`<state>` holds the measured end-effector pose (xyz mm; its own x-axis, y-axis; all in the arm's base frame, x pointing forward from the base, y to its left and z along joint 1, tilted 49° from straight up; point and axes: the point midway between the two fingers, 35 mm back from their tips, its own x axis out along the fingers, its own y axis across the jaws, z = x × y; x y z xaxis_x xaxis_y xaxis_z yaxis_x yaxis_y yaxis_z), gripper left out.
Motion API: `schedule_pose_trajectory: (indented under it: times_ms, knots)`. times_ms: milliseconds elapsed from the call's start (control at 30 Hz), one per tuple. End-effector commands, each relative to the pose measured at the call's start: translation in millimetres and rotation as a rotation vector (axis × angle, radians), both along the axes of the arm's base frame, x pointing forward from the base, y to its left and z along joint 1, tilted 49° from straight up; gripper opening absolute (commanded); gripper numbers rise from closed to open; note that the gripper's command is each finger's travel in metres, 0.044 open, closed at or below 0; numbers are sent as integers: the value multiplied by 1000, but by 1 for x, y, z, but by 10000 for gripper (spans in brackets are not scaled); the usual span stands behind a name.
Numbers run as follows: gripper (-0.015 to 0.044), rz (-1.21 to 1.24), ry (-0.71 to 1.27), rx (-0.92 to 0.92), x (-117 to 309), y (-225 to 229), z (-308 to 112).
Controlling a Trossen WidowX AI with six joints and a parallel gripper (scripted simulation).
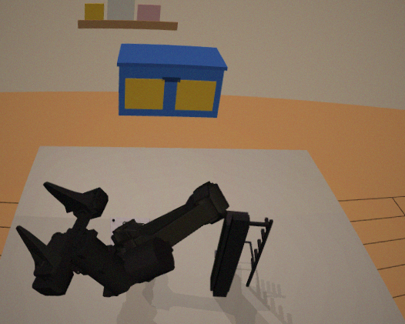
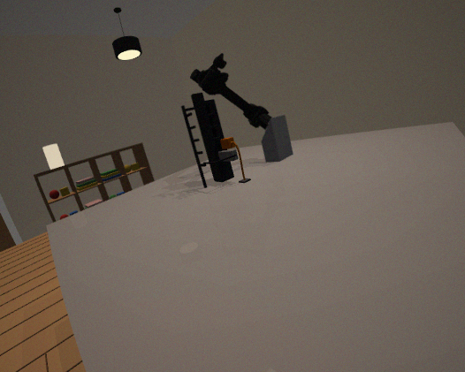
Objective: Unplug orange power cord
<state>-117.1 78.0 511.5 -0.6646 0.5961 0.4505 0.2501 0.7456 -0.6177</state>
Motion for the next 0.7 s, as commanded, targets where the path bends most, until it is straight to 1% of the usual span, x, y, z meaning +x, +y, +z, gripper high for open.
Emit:
schedule_pose_trajectory:
  times_ms: [0, 133, 267, 467, 667]
  knots:
    - [374, 1, -2, 2, 0, 0, 0]
    - [269, 33, -52, 59, -11, -12, 1]
    - [164, 95, -139, 179, -29, -38, 1]
    - [160, 198, -253, 405, -51, -88, -1]
    - [160, 296, -323, 661, -59, -144, -5]
